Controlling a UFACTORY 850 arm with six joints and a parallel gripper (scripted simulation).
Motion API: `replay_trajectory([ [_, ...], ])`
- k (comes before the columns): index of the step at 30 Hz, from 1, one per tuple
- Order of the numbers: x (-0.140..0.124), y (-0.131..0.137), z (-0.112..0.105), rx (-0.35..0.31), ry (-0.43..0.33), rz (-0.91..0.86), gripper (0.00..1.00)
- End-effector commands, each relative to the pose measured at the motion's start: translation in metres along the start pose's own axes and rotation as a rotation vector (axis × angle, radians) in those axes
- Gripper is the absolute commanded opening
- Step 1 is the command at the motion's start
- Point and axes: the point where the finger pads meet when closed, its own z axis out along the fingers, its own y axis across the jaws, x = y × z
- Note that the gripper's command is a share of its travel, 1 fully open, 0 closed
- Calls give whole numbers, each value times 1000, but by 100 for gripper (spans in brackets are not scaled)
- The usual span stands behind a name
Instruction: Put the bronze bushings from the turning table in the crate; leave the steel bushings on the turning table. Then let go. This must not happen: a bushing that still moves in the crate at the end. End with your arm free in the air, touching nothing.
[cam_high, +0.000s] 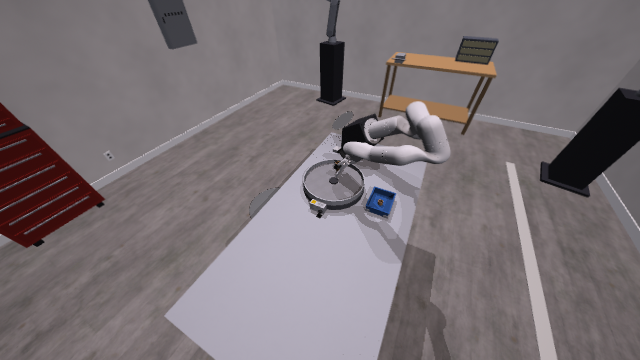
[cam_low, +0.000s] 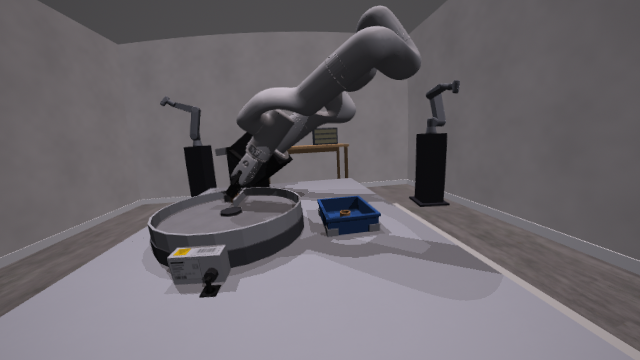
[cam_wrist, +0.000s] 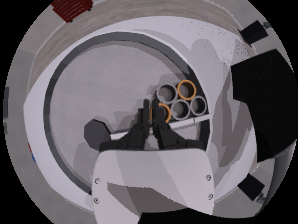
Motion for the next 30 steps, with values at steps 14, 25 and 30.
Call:
replay_trajectory([
  [14, 0, 0, 0, -1, 1, 1, 0],
  [25, 16, 0, -19, -1, 1, 1, 0],
  [30, 31, 0, -37, -1, 1, 1, 0],
])
